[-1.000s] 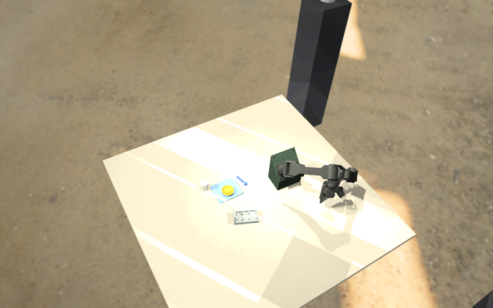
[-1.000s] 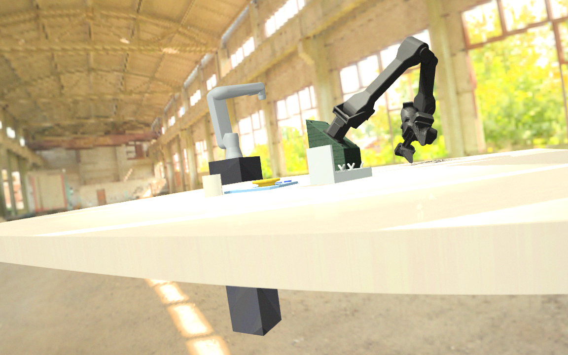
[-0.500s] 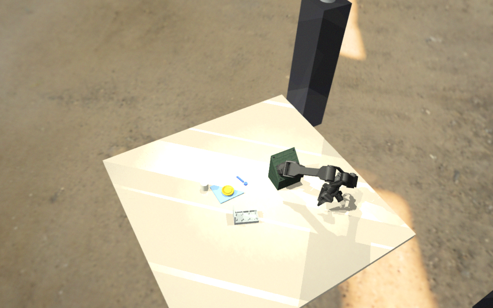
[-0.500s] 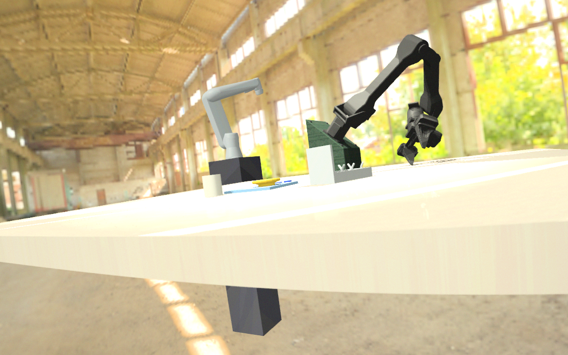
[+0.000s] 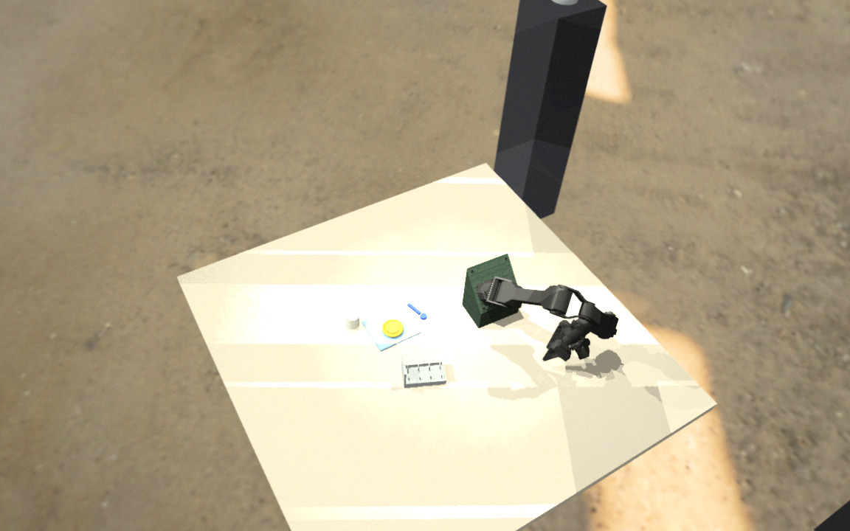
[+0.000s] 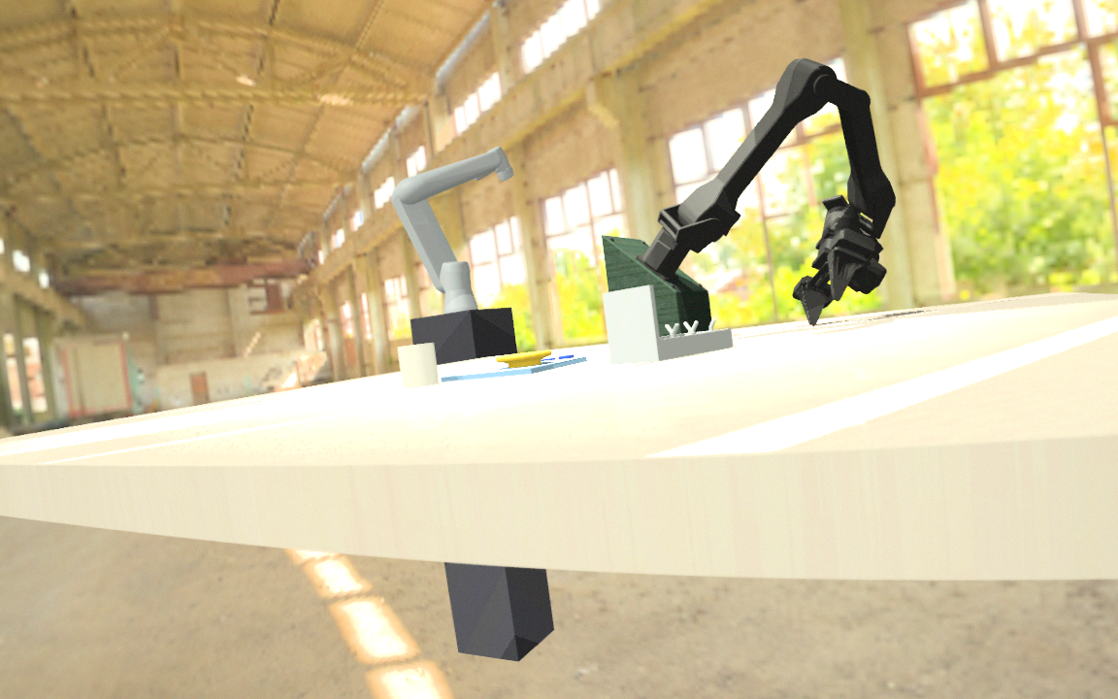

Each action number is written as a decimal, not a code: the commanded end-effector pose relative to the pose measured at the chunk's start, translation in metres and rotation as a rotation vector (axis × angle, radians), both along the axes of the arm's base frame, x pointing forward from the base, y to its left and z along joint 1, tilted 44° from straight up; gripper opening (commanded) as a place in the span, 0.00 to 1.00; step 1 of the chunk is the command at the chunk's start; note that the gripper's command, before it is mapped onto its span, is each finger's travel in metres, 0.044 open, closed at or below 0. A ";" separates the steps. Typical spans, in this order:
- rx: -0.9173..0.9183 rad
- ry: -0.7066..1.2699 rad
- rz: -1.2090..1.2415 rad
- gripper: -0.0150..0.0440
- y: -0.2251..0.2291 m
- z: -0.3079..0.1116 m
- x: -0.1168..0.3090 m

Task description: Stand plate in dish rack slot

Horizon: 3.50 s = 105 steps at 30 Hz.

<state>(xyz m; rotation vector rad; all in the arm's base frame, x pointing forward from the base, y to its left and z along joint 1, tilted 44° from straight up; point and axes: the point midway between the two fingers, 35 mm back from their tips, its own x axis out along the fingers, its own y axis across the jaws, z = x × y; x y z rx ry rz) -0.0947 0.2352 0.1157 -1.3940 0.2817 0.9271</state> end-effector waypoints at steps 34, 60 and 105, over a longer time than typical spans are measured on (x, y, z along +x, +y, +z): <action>-0.011 0.327 -0.109 0.93 0.052 0.049 0.094; -0.083 0.456 -0.452 0.93 0.027 0.036 0.235; 0.304 1.332 -1.178 0.93 -0.240 -0.068 0.415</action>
